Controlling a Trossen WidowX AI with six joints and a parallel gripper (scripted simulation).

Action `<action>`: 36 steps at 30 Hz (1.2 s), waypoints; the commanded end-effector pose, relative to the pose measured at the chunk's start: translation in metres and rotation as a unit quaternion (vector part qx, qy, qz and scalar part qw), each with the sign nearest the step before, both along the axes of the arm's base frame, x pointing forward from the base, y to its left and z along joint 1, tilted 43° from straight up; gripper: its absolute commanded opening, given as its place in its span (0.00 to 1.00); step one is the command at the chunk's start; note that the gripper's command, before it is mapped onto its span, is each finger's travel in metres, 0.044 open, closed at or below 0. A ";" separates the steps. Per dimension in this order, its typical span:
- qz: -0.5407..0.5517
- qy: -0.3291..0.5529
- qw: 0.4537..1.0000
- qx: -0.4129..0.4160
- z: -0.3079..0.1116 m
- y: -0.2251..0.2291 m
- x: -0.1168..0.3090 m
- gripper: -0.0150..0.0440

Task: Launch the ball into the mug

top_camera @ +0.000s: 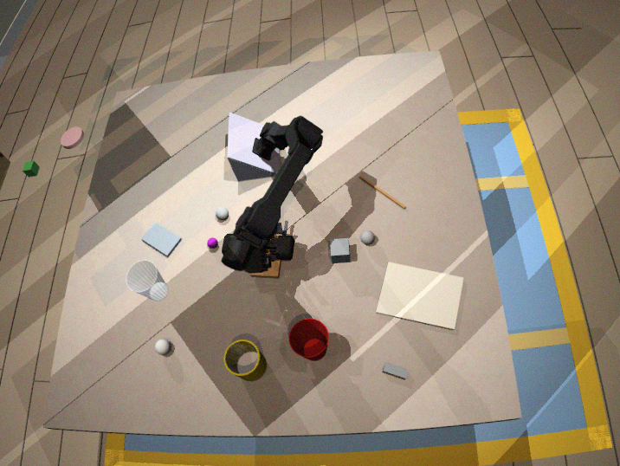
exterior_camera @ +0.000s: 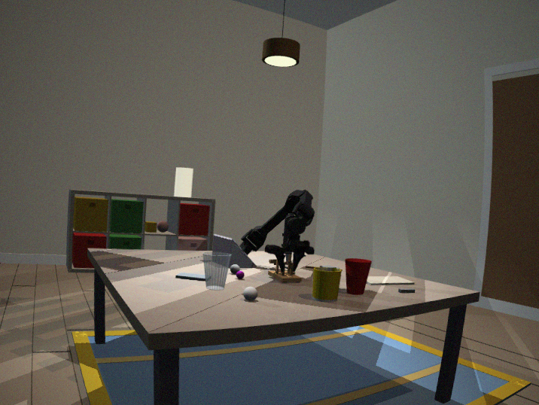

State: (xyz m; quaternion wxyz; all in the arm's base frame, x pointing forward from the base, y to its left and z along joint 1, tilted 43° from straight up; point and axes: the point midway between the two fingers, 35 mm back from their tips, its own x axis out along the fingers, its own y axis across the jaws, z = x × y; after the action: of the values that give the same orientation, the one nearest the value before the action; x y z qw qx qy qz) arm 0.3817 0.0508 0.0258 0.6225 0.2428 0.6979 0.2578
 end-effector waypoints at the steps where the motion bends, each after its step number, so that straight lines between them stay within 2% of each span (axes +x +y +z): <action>1: -0.006 0.000 1.000 0.001 -0.003 0.002 0.000 0.25; 9: 0.000 0.000 1.000 0.000 -0.003 0.003 -0.001 0.25; 23: 0.000 0.000 1.000 0.000 -0.003 0.003 -0.001 0.88; 26: 0.000 0.000 1.000 -0.001 0.009 -0.009 0.004 1.00; 32: -0.001 0.001 1.000 -0.002 0.064 -0.058 0.009 1.00; 35: -0.001 0.002 1.000 -0.002 0.070 -0.063 0.009 1.00; 36: -0.005 0.000 1.000 -0.001 0.059 -0.053 0.010 1.00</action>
State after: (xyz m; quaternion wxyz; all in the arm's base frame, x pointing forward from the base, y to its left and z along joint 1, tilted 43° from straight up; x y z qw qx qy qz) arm 0.3929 -0.0071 0.0884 0.6287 0.2457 0.6934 0.2523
